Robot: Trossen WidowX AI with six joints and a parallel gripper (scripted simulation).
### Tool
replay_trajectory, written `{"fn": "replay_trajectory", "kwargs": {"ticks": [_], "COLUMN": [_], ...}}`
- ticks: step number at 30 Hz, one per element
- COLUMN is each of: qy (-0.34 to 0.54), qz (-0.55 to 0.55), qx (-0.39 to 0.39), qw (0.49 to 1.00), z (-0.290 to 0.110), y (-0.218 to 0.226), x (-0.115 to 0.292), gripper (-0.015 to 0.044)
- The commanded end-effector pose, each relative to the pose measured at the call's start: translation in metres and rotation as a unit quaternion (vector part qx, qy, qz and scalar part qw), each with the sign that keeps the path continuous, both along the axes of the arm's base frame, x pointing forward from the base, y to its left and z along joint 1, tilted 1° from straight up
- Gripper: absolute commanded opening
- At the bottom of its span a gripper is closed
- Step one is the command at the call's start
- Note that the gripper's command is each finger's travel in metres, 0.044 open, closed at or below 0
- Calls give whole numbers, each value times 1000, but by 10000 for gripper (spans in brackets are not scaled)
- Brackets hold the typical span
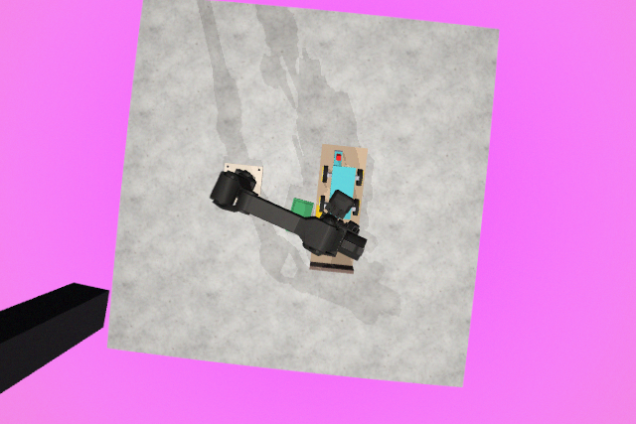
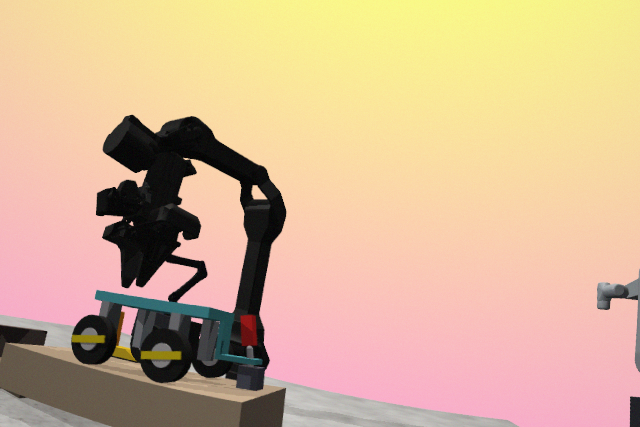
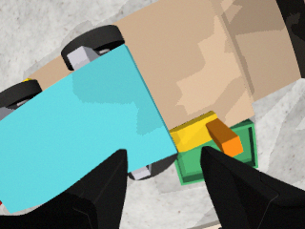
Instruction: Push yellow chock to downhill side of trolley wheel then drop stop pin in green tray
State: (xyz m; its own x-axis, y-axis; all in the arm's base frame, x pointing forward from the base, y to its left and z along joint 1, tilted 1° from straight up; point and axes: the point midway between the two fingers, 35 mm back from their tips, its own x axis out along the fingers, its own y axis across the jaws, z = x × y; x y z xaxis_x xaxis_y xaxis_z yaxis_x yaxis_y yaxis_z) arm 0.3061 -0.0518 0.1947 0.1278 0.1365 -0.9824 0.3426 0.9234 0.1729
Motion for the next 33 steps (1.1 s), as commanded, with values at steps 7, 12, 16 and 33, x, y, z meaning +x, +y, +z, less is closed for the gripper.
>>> {"fn": "replay_trajectory", "kwargs": {"ticks": [7, 12, 16, 33], "qy": [37, 63, 85, 167], "qz": [-165, -246, -309, -509], "qx": [52, 72, 86, 110], "qw": [984, 965, 943, 837], "z": [11, 16, 19, 32], "y": [51, 77, 97, 164], "x": [8, 9, 8, -5], "gripper": [190, 190, 190, 190]}}
